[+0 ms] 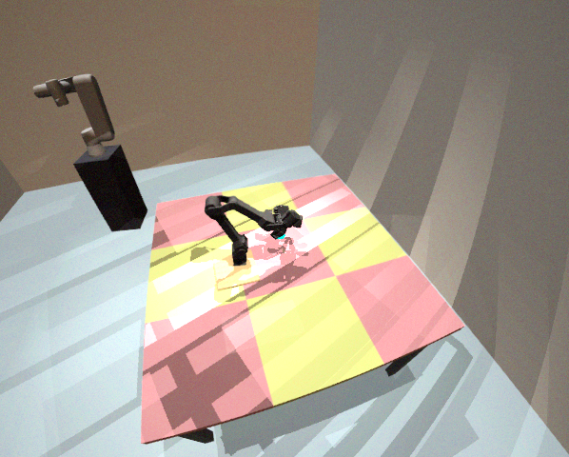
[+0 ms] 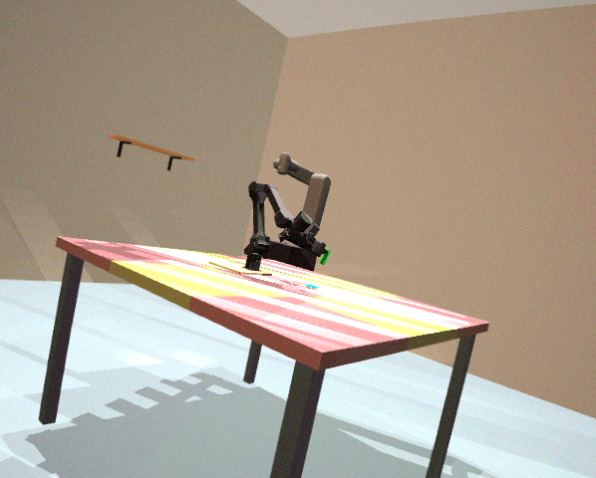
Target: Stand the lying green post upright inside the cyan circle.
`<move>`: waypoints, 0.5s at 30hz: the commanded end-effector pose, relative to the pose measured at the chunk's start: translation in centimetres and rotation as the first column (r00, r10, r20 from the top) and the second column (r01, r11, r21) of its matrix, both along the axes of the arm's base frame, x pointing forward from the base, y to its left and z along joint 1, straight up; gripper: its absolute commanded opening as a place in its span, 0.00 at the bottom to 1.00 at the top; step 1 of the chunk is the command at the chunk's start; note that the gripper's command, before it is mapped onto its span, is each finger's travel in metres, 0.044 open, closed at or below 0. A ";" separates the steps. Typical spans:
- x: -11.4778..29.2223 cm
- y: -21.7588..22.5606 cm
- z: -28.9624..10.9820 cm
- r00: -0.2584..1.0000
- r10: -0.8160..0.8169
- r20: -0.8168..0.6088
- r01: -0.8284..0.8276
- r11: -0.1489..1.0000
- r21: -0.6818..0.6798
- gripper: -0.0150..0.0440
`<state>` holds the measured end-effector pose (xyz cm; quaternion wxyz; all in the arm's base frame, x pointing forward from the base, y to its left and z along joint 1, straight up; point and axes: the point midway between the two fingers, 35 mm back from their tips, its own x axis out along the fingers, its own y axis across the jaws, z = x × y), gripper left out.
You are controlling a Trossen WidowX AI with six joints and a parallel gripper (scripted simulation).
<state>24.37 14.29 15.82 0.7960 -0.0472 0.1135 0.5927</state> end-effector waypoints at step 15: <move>-1.5 -0.9 0.4 0.997 0.025 0.068 -0.030 0.997 0.074 0.29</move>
